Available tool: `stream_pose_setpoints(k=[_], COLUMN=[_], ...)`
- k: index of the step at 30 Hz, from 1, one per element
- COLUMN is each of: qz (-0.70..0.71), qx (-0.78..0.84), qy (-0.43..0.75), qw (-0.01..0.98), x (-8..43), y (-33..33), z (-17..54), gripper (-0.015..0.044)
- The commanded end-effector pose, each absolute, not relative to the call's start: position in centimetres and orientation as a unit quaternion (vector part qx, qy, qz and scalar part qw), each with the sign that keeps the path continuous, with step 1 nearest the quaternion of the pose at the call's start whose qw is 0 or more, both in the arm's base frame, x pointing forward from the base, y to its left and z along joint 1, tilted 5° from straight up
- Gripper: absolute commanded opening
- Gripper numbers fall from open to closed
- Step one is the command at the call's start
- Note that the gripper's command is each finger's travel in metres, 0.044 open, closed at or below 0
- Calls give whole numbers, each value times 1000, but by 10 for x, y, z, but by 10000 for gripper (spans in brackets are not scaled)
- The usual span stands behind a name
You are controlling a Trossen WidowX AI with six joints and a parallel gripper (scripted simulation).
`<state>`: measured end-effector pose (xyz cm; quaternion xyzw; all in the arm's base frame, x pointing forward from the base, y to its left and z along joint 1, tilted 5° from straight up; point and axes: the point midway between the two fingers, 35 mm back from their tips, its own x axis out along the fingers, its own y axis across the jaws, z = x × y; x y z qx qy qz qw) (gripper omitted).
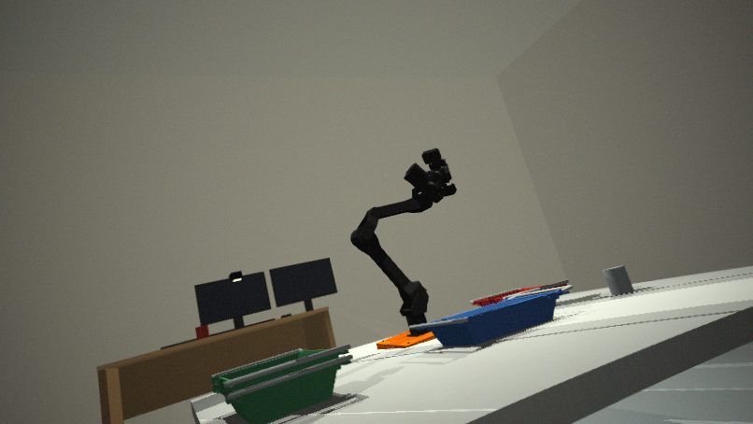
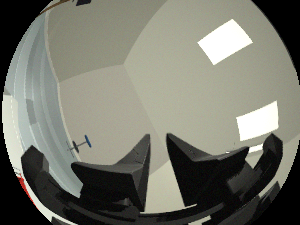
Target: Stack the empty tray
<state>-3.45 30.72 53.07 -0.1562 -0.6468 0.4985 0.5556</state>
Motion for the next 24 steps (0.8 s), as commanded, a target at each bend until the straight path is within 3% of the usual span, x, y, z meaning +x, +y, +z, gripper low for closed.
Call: stream_pose_setpoints(k=[1,13,24], qz=[547,610,495], qx=[-191,-236,-198], qy=[-562,-188,194], qw=[590,733,824], x=[1,149,286], y=[345,407,368], z=[508,405,287], gripper=[82,82,82])
